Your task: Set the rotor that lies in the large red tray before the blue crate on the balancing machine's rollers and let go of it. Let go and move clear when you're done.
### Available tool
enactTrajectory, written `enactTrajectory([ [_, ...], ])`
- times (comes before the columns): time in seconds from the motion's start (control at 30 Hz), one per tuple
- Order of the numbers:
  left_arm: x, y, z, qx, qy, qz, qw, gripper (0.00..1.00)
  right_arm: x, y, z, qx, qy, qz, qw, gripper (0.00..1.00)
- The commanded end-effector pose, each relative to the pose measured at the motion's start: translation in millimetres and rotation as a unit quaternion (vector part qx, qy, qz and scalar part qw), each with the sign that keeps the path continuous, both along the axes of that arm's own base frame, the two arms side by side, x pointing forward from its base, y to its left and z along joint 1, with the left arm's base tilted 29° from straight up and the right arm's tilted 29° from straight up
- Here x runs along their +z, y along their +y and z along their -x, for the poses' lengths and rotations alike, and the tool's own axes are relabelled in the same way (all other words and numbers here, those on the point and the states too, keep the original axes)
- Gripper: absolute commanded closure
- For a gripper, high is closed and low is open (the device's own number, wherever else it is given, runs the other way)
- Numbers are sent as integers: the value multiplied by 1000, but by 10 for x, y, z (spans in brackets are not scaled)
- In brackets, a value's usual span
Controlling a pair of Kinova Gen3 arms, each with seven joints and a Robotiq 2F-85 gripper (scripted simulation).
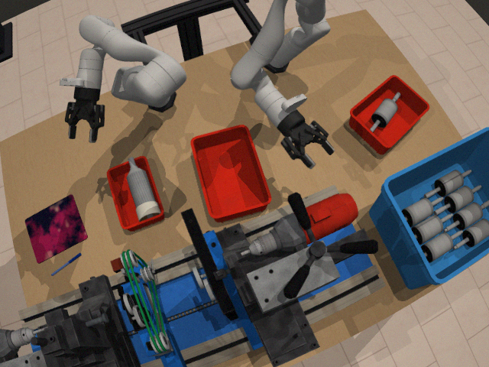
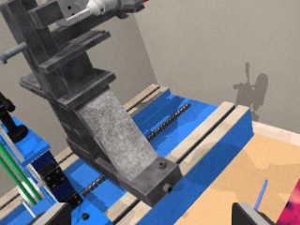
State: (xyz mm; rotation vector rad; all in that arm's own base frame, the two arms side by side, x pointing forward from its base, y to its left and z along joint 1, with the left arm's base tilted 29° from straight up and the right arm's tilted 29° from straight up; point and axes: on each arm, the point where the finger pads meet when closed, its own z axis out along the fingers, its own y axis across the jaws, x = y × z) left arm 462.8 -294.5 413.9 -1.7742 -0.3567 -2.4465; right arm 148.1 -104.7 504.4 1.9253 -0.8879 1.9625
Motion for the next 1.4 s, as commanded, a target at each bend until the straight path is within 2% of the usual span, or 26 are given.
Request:
enactTrajectory([
  [0.0, 24, 77, 44, 7, 4, 15, 1000, 2, 2, 0, 2, 0, 0, 0, 1000, 2],
  [0.13, 49, 207, 108, 19, 11, 37, 999, 2, 2, 0, 2, 0, 0, 0, 1000, 2],
  [0.2, 49, 207, 108, 19, 11, 37, 999, 2, 2, 0, 2, 0, 0, 0, 1000, 2],
  [0.7, 164, 799, 403, 72, 44, 139, 987, 2, 2, 0, 2, 0, 0, 0, 1000, 2],
  [0.77, 164, 799, 403, 72, 44, 139, 987, 2, 2, 0, 2, 0, 0, 0, 1000, 2],
  [1.1, 215, 1059, 533, 96, 58, 184, 977, 2, 2, 0, 2, 0, 0, 0, 1000, 2],
  [1.37, 222, 1096, 551, 99, 60, 190, 975, 2, 2, 0, 2, 0, 0, 0, 1000, 2],
])
